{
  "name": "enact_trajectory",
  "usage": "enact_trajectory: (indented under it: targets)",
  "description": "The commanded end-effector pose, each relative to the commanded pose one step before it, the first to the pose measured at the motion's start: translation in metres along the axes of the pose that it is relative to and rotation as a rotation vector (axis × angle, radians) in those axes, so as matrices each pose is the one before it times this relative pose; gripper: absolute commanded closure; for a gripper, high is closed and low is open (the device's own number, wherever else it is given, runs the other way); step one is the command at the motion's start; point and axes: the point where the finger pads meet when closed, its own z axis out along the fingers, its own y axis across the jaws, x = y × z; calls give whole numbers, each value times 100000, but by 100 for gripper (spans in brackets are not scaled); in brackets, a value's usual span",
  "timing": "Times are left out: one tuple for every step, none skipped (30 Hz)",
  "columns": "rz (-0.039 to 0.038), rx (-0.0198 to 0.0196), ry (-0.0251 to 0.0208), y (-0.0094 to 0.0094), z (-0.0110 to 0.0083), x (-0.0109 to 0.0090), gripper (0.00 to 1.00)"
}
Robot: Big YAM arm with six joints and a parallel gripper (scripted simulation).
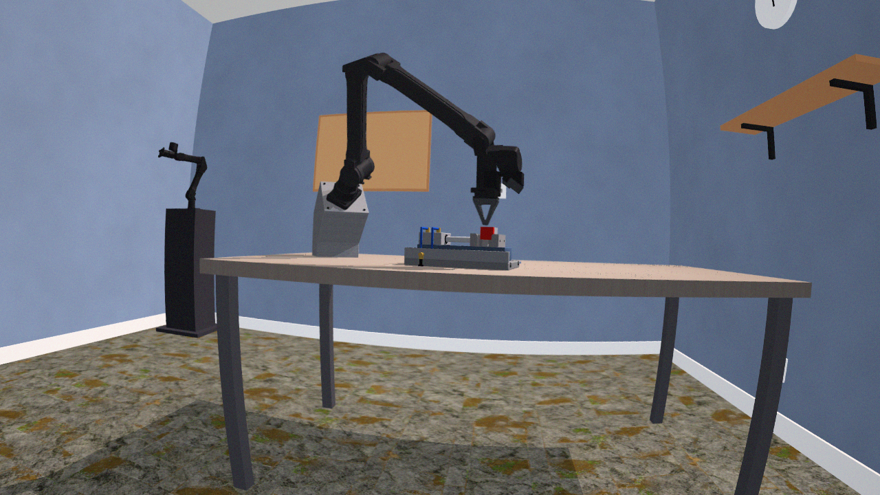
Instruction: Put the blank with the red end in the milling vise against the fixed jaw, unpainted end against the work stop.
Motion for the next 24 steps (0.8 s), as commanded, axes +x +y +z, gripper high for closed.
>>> enact_trajectory:
  targets:
    - [623,-147,-2678,-256,-834,-206,100]
    - [0,0,0,0,0,0,100]
    - [0,0,0,0,0,0,100]
    - [0,0,0,0,0,0,100]
    - [0,0,0,0,0,0,100]
    - [0,0,0,0,0,0,100]
    - [0,0,0,0,0,0,100]
    - [0,0,0,0,0,0,100]
    - [0,0,0,0,0,0,100]
    - [0,0,0,0,0,0,100]
    - [0,0,0,0,0,0,100]
    - [0,0,0,0,0,0,100]
    - [-4,0,6,1,2,1,100]
    - [-24,-1,40,5,13,5,100]
    - [-57,-2,94,11,30,11,100]
    - [0,0,0,0,0,0,100]
    - [0,0,0,0,0,0,100]
    - [-93,-3,156,18,49,19,100]
    - [-129,-4,214,24,67,26,100]
    - [-157,-5,262,29,82,31,100]
    - [-175,-6,293,33,92,35,100]
    - [-182,-7,303,34,96,36,100]
    - [-175,-7,293,33,92,35,100]
    - [-157,-6,262,30,83,31,100]
